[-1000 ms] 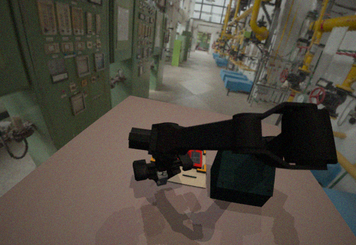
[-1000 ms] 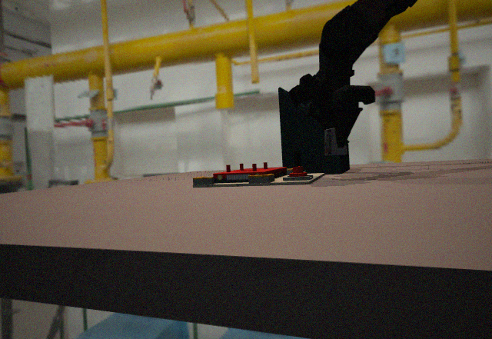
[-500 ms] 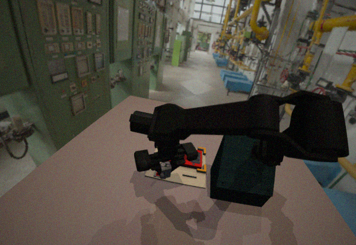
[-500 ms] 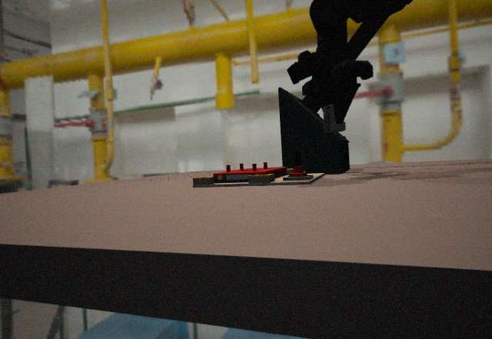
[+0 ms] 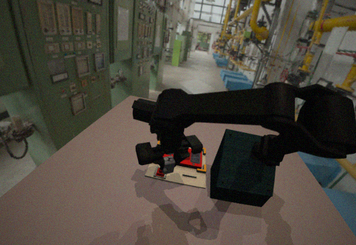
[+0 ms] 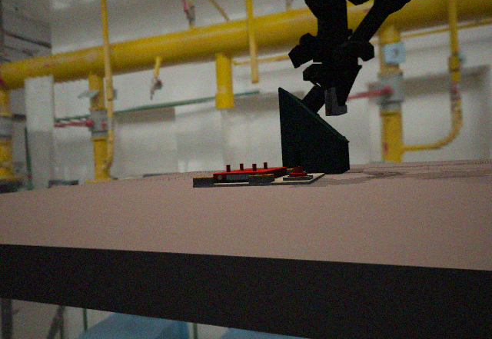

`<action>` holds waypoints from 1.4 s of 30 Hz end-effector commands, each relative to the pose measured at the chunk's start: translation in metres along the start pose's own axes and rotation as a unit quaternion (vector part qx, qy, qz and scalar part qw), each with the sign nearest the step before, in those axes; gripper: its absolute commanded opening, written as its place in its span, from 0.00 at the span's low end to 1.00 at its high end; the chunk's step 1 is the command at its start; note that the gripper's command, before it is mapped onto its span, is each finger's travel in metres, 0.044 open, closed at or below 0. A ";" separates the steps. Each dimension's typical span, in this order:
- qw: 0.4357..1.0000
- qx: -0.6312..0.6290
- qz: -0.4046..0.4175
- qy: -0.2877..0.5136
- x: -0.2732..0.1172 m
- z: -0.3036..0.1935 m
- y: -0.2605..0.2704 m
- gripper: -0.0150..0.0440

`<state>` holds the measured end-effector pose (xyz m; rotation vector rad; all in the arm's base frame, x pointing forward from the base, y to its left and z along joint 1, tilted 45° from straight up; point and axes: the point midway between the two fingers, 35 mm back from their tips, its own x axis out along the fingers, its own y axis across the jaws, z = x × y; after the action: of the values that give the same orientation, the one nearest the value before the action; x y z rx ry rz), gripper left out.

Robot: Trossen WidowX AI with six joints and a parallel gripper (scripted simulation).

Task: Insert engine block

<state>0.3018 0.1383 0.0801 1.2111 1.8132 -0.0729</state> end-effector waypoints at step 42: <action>0.936 0.000 0.002 -0.352 0.039 -0.025 -0.001 0.25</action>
<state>0.2842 0.1746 0.0729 1.0127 1.2069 -0.4285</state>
